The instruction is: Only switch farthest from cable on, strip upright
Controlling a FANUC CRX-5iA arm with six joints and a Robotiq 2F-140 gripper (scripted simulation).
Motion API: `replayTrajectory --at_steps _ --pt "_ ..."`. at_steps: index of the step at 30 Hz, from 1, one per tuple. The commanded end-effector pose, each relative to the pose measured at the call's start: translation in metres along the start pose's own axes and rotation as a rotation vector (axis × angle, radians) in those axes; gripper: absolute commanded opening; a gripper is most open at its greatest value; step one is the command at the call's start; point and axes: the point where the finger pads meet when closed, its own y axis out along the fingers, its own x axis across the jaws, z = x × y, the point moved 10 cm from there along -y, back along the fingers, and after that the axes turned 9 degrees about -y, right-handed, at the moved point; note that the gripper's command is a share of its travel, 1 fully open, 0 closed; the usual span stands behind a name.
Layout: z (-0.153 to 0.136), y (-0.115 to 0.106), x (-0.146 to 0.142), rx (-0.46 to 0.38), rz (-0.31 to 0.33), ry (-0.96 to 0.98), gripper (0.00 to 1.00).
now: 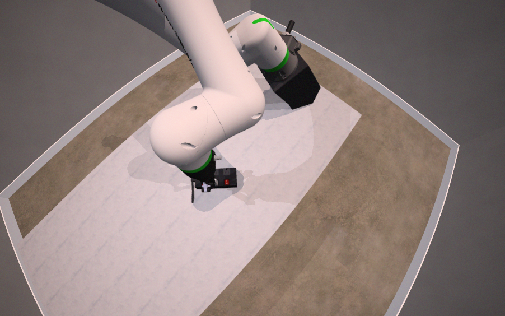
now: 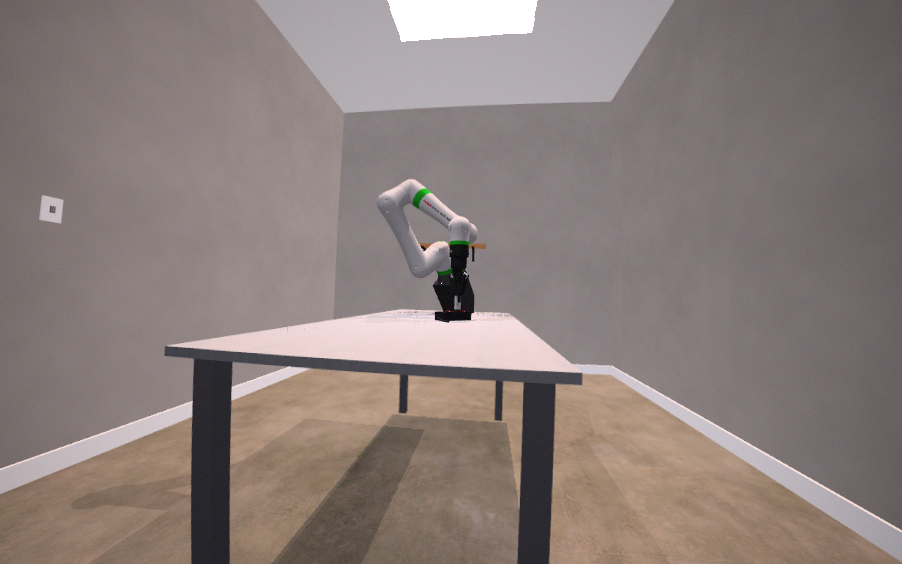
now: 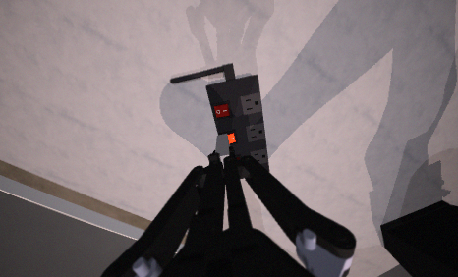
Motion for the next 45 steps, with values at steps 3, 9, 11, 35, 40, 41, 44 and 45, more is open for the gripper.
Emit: replayTrajectory --at_steps 3,9,11,35,40,41,44,45 --pt "0.0000 -0.0002 -0.0002 0.000 0.000 0.000 0.00" --pt "0.0000 -0.0002 -0.0002 0.000 0.000 0.000 0.00" --pt "0.0000 -0.0002 -0.0002 0.000 0.000 0.000 0.00" --pt "0.0000 0.0040 -0.0002 0.000 0.000 0.000 0.00" --pt "0.0000 0.0055 -0.0002 0.000 0.000 0.000 0.00" --pt "0.0000 0.0060 -0.0002 0.000 0.000 0.000 0.00" --pt "0.0000 0.0073 -0.0002 0.000 0.000 0.000 0.00" --pt "0.0000 0.0076 -0.0002 0.000 0.000 0.000 0.00"
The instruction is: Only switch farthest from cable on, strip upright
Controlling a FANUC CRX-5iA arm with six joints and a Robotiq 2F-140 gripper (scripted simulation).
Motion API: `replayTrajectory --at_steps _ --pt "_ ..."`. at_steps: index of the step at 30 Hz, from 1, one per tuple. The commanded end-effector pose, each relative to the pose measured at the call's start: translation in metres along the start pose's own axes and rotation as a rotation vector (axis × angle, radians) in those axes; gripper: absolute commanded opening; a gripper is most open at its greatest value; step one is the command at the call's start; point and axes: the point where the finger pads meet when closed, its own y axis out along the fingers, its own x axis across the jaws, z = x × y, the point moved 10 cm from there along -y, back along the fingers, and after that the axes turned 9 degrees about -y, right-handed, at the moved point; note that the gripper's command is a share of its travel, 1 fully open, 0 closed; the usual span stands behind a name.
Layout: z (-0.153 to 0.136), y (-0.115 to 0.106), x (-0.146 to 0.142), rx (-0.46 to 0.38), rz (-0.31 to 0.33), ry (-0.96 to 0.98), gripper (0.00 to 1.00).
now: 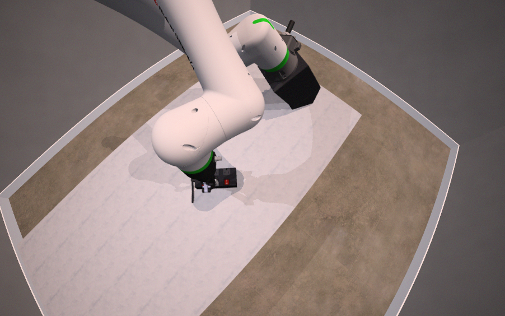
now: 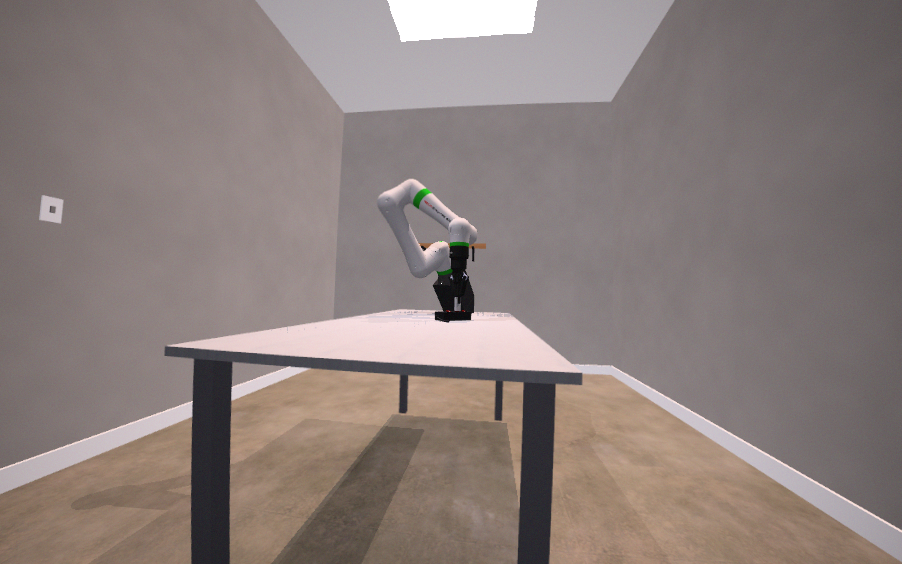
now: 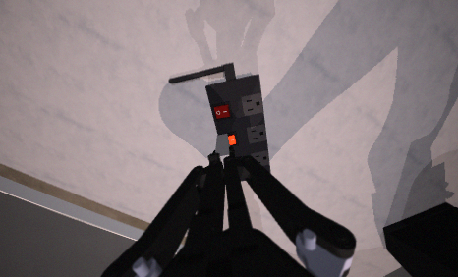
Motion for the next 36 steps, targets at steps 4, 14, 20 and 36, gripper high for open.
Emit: replayTrajectory --at_steps 4,14,20,36 --pt "0.000 0.002 0.000 0.000 0.000 0.000 0.00" --pt "0.000 0.003 0.000 0.000 0.000 0.000 0.00" --pt "0.000 0.003 0.000 0.000 0.000 0.000 0.00" --pt "0.000 -0.017 0.000 0.000 0.000 0.000 0.00"
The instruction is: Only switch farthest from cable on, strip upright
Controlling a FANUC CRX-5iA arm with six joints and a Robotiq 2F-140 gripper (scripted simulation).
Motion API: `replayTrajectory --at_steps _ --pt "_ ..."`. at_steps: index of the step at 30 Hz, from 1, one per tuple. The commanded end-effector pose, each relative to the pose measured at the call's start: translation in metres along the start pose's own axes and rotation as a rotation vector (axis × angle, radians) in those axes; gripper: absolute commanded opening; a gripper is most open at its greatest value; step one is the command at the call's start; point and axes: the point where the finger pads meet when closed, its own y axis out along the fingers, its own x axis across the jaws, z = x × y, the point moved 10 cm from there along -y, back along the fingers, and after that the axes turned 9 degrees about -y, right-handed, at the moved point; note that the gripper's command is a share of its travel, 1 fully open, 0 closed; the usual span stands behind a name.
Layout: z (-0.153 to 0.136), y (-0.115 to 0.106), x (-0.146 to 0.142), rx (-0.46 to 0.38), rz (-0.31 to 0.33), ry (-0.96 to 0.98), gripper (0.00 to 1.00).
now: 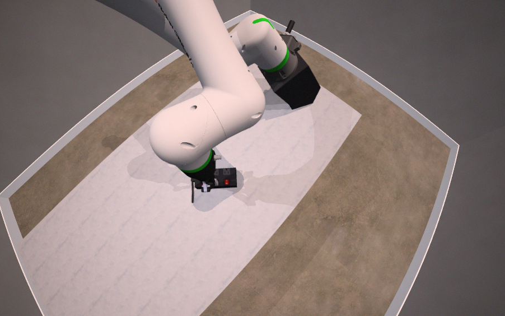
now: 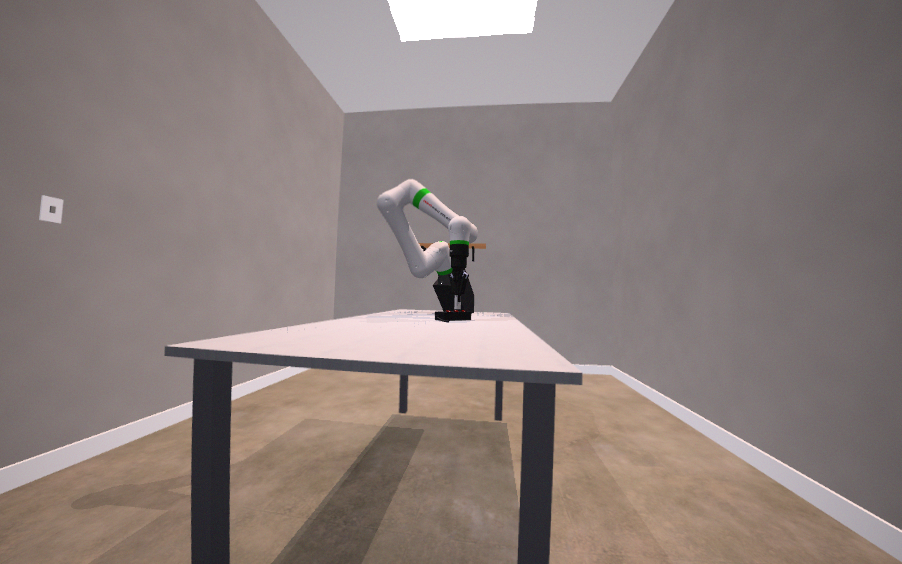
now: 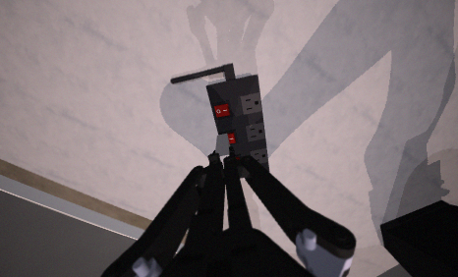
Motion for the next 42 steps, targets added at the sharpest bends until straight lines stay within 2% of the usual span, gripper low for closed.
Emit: replayTrajectory --at_steps 1,11,32,38,42 --pt "0.000 -0.012 0.000 0.000 0.000 0.000 0.00" --pt "0.000 -0.028 0.000 0.000 0.000 0.000 0.00" --pt "-0.001 -0.029 0.000 0.000 0.000 0.000 0.00" --pt "-0.044 -0.041 0.007 0.000 0.000 0.000 0.00" --pt "-0.048 -0.042 0.008 0.000 0.000 0.000 0.00"
